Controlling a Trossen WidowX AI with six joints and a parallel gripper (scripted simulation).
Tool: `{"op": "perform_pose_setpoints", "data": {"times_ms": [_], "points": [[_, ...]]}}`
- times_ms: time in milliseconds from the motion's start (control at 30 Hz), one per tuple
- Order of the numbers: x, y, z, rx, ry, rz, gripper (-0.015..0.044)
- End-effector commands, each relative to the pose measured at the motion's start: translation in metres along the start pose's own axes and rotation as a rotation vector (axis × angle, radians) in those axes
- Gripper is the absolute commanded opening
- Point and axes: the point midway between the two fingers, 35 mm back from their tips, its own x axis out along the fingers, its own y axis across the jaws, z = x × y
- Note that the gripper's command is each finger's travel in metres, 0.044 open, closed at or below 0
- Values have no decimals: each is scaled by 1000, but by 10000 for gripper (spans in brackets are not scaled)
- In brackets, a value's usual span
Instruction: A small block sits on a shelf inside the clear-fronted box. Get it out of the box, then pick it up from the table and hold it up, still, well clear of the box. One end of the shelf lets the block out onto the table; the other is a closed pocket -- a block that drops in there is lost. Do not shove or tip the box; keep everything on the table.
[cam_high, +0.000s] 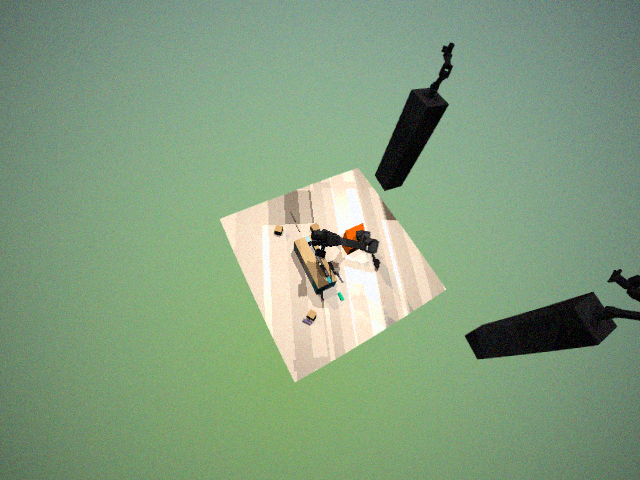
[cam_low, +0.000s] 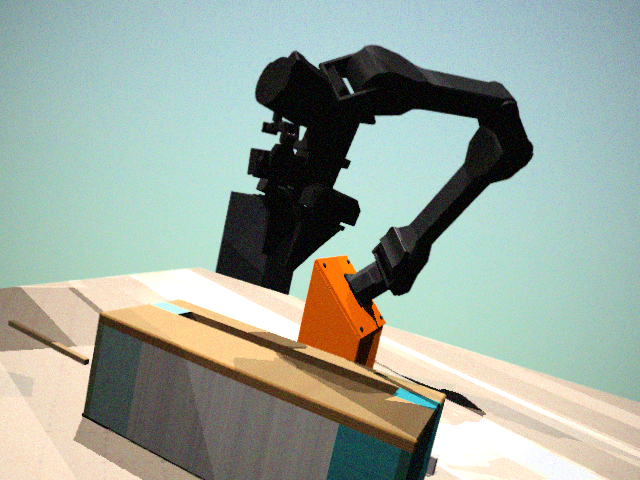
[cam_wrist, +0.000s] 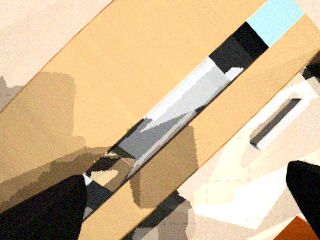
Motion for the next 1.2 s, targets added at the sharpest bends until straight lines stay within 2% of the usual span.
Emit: {"op": "perform_pose_setpoints", "data": {"times_ms": [0,67,133,633,1167], "points": [[39,-12,-31,480,292,61,400],[55,-14,-46,768,456,70,400],[60,-14,-50,873,514,67,400],[62,-14,-50,873,513,67,400],[87,-14,-51,873,510,67,400]]}}
